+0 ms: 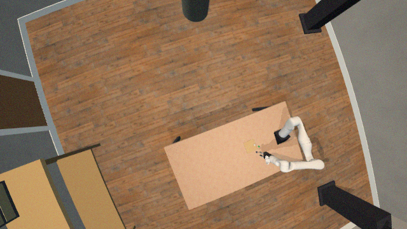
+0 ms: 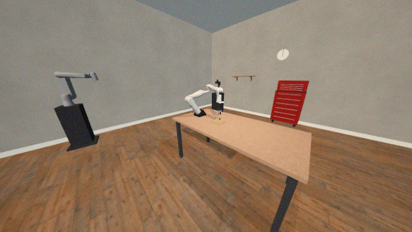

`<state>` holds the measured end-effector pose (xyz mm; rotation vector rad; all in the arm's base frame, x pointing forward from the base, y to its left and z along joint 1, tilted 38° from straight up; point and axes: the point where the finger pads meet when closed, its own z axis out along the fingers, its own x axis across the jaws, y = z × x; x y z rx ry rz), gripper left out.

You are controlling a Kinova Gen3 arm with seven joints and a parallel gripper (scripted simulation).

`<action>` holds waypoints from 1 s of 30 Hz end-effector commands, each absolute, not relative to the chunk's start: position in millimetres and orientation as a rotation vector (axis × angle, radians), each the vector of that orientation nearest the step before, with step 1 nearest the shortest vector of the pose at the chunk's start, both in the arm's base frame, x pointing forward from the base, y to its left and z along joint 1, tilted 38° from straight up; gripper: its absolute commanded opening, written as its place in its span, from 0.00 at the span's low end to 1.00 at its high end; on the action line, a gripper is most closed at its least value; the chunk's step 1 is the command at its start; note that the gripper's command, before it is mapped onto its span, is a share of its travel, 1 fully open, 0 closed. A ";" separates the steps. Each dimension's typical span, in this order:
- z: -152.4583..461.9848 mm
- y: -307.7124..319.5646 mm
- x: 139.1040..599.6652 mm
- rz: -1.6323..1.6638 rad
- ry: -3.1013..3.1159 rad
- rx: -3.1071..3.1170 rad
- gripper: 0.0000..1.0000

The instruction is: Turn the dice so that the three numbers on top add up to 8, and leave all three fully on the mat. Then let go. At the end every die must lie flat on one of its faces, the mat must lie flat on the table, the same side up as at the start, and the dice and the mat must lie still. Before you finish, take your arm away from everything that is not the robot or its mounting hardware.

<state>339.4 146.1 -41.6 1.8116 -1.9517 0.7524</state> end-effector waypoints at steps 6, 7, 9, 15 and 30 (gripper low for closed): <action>-43.6 149.4 338.4 0.749 -1.958 1.812 0.64; -43.6 149.4 338.4 0.749 -1.958 1.812 0.64; -44.0 149.1 338.4 0.749 -1.958 1.812 0.64; -46.8 147.1 338.8 0.750 -1.959 1.812 0.64; -60.4 137.4 340.5 0.750 -1.959 1.812 0.64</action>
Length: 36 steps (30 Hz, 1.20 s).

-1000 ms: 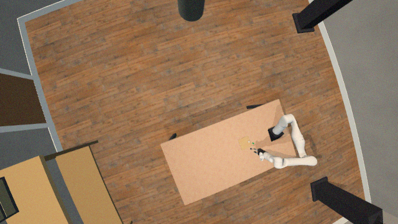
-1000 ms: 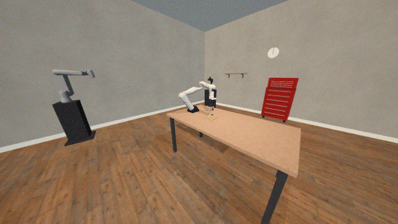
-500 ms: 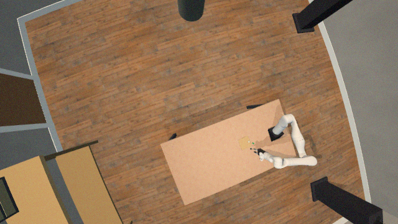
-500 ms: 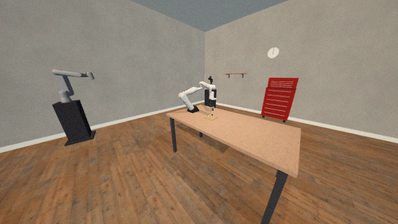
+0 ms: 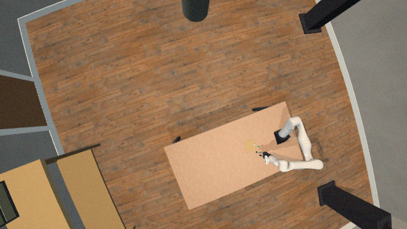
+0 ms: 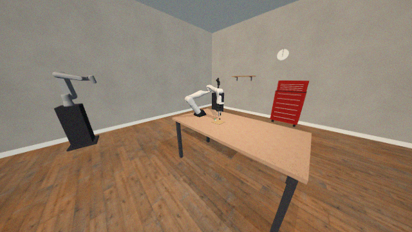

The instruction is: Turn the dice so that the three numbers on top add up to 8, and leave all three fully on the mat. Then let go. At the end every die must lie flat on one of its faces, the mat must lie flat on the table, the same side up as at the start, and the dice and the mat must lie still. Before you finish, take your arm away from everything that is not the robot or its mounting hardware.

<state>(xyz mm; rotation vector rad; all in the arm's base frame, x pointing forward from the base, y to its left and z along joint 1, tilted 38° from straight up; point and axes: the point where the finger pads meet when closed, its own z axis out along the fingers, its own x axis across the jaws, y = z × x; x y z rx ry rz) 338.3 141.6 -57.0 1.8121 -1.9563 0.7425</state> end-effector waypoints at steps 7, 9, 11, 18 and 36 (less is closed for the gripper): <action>-69.4 130.9 341.7 0.750 -1.959 1.812 0.64; -71.9 129.2 342.0 0.750 -1.959 1.812 0.64; -71.9 129.2 342.0 0.750 -1.959 1.812 0.64; -79.1 124.0 342.9 0.750 -1.959 1.812 0.64; -84.9 119.9 343.7 0.750 -1.959 1.812 0.64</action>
